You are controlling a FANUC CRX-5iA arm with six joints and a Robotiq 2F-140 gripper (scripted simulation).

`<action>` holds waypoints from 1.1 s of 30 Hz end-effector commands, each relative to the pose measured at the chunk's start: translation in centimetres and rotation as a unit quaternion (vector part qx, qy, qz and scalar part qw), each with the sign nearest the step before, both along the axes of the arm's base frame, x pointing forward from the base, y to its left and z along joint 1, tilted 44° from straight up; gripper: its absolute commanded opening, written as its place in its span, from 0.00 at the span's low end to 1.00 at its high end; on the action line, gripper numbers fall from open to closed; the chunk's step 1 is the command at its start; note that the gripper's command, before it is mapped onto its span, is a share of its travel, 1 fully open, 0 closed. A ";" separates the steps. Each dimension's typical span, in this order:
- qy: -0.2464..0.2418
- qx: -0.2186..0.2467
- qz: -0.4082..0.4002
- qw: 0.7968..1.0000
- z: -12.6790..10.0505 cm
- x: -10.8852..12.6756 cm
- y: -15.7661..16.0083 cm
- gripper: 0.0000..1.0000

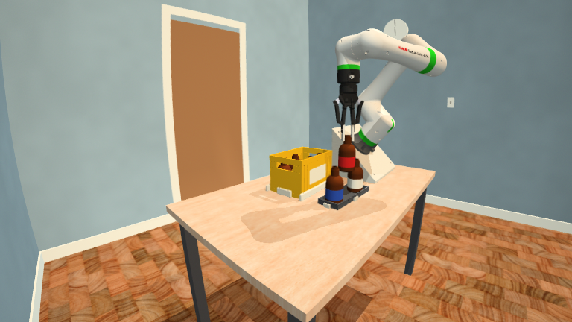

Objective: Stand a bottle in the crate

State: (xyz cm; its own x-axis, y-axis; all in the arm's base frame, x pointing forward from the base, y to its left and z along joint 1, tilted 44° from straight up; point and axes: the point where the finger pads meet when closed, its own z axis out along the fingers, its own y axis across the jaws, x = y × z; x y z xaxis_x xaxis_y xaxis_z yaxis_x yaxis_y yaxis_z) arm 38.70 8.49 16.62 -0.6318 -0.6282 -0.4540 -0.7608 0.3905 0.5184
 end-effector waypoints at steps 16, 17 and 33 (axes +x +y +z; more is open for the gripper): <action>0.000 0.000 0.000 1.000 0.0 0.0 0.0 0.00; 0.000 0.000 0.000 1.000 0.0 0.0 0.0 0.00; 0.000 0.000 0.000 1.000 0.4 0.1 -0.4 0.00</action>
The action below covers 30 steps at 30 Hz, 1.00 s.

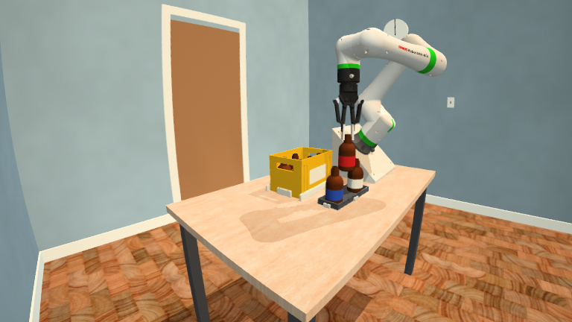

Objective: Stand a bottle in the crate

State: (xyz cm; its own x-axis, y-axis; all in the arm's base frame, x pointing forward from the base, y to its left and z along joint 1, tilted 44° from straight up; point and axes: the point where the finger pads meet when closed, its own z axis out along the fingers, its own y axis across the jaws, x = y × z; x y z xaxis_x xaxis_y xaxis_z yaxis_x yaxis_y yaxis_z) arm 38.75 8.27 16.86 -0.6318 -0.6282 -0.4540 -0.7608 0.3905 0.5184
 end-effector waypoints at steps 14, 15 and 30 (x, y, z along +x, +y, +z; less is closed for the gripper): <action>0.000 0.000 0.000 1.000 1.1 0.2 -1.0 0.00; 0.000 0.000 0.000 1.000 1.2 0.2 -1.1 0.00; 0.000 0.000 0.000 1.000 2.2 0.5 -2.1 0.00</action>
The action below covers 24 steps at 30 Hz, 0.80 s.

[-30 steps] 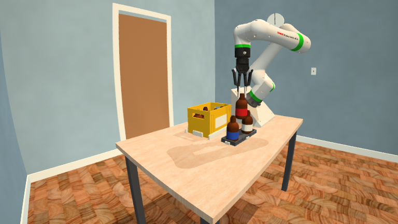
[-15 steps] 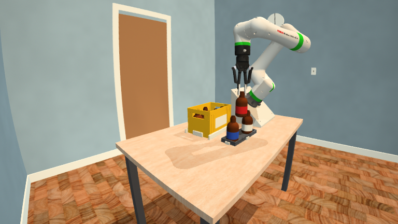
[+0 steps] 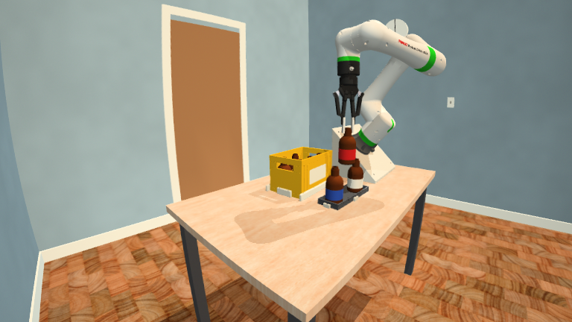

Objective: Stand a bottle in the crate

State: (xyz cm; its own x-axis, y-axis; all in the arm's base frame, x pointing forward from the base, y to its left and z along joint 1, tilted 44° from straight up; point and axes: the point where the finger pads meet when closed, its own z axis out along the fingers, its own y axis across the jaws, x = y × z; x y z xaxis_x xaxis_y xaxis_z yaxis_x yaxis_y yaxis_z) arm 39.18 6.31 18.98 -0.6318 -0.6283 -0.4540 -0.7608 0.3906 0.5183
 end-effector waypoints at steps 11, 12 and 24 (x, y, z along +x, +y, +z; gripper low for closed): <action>0.000 0.000 0.000 1.000 0.5 0.1 -0.5 0.00; 0.000 0.000 0.000 1.000 0.5 0.1 -0.5 0.00; 0.000 0.000 0.000 1.000 0.6 0.1 -0.5 0.00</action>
State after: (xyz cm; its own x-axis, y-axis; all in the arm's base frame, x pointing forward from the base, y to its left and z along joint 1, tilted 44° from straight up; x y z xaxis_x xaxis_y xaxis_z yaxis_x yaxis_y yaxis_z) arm 39.29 5.80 19.52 -0.6318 -0.6282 -0.4540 -0.7608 0.3905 0.5184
